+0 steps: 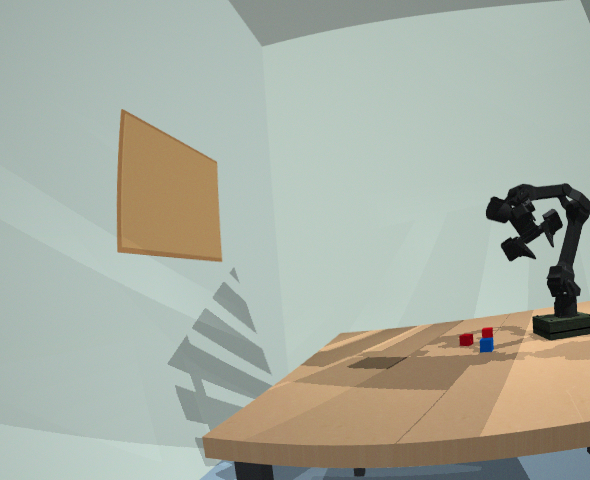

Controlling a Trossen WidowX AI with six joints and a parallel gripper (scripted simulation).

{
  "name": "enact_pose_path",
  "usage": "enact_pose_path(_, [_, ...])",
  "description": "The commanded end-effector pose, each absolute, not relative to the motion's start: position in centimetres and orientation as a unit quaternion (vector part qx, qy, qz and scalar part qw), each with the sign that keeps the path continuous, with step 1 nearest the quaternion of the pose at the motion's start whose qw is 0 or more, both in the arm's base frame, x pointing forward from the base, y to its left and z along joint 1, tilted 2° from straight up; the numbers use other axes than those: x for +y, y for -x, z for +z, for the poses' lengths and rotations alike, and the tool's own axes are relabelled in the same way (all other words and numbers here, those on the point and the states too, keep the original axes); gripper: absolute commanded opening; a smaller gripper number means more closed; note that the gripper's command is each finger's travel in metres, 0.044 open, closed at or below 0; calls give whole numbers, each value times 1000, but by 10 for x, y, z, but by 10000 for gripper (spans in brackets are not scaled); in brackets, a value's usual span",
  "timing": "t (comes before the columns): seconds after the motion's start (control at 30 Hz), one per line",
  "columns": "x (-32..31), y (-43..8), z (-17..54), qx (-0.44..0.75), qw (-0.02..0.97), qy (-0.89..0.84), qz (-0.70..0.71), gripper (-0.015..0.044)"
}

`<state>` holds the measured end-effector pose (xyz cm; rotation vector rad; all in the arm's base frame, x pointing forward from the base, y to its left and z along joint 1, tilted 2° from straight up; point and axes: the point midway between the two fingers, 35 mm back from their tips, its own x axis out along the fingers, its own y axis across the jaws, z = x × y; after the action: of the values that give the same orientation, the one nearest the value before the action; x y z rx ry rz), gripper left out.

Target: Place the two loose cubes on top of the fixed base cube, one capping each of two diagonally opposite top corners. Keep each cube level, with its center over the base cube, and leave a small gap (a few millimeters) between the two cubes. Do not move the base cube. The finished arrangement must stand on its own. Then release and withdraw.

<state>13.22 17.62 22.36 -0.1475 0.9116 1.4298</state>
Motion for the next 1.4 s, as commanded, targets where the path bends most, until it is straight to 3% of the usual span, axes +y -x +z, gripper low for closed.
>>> enact_pose_path(0.0, [146,-178,200,407,693,148,576,265])
enact_pose_path(0.37, [36,-249,148,472,679,318,464,265])
enact_pose_path(0.73, [-93,-258,108,572,569,420,415,265])
enact_pose_path(1.03, [-95,-258,106,574,567,421,415,265])
enact_pose_path(1.37, [-96,-257,45,574,567,421,415,265])
